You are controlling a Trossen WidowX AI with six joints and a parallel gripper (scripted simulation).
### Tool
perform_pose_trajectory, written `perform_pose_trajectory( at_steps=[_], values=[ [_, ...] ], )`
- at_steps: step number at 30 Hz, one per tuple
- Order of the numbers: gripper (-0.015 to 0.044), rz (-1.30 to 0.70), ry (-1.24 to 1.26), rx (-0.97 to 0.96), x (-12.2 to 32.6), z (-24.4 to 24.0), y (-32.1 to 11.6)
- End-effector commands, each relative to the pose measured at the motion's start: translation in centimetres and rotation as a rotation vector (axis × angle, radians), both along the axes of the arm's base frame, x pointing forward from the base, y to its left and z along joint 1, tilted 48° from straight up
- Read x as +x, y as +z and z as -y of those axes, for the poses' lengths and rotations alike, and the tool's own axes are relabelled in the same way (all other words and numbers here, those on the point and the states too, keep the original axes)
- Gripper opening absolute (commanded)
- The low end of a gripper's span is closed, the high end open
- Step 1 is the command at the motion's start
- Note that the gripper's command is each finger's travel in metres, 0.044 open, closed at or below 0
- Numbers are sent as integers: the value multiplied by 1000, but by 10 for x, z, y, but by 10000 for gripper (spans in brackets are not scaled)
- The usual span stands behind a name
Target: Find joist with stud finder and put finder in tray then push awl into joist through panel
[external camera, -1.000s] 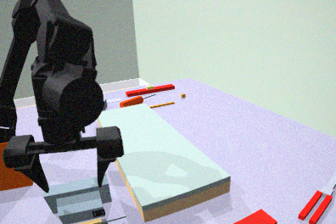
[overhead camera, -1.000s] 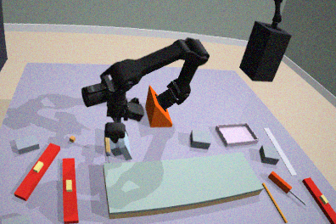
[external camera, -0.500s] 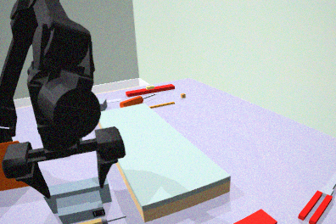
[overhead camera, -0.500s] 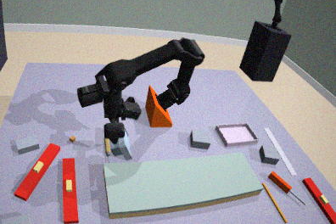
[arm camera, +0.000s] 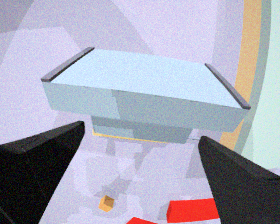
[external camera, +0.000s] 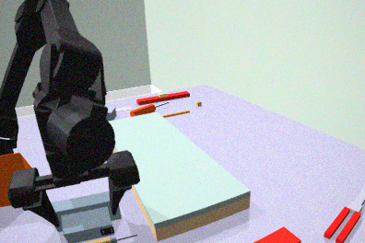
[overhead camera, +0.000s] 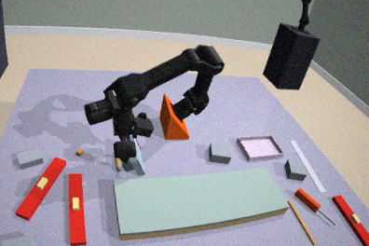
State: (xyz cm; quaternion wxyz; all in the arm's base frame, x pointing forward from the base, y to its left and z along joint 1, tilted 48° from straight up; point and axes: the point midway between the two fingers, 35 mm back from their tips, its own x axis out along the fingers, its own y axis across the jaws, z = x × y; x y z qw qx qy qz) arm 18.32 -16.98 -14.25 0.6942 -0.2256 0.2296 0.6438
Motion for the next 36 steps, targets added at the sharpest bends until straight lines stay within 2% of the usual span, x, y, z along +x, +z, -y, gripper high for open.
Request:
perform_pose_trajectory(
  at_steps=[1,13,28,36],
  values=[
    [440,-6,-3,8,0,-8,-5],
    [440,-4,-3,8,0,-20,-16],
    [340,-4,-3,8,0,-20,-16],
    [130,-4,-3,7,0,-12,-9]
  ],
)
